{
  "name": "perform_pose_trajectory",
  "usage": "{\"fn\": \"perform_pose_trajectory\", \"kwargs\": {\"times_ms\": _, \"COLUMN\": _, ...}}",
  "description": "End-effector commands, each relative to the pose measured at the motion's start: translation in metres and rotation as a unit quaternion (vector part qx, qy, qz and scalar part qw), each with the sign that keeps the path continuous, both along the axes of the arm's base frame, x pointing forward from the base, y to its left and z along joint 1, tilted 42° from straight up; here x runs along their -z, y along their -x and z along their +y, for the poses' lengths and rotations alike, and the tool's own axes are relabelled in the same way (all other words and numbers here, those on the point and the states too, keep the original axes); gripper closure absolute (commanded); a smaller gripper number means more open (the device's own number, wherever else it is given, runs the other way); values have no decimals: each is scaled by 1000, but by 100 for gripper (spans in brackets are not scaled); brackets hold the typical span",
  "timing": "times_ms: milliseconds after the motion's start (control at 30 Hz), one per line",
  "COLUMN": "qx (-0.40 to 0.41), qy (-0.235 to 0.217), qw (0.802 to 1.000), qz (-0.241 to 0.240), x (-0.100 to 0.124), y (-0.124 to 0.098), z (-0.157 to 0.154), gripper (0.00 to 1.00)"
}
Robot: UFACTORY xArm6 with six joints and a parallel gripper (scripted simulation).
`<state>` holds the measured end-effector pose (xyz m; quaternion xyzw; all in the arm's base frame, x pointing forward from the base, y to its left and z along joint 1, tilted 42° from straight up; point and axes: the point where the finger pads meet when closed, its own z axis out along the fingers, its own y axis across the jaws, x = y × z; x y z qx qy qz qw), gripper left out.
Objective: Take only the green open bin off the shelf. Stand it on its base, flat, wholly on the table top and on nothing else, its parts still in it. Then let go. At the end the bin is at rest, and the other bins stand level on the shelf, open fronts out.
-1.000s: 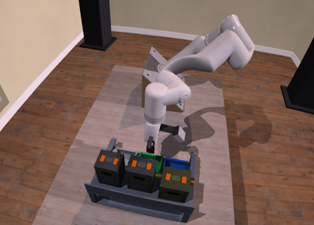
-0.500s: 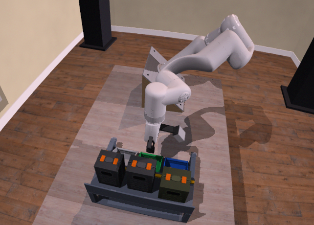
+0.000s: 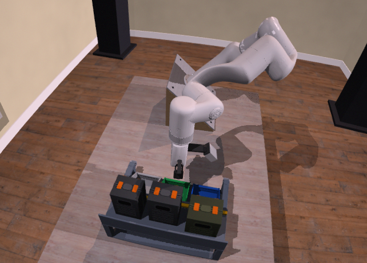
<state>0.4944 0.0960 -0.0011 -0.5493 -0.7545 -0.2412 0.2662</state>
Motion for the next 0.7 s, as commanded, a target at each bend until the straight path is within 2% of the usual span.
{"fn": "perform_pose_trajectory", "kwargs": {"times_ms": 0, "qx": -27, "qy": -8, "qw": 999, "qz": -30, "x": -2, "y": -2, "z": -1, "gripper": 0}}
{"fn": "perform_pose_trajectory", "kwargs": {"times_ms": 667, "qx": -42, "qy": -11, "qw": 998, "qz": -43, "x": -1, "y": -1, "z": -1, "gripper": 0}}
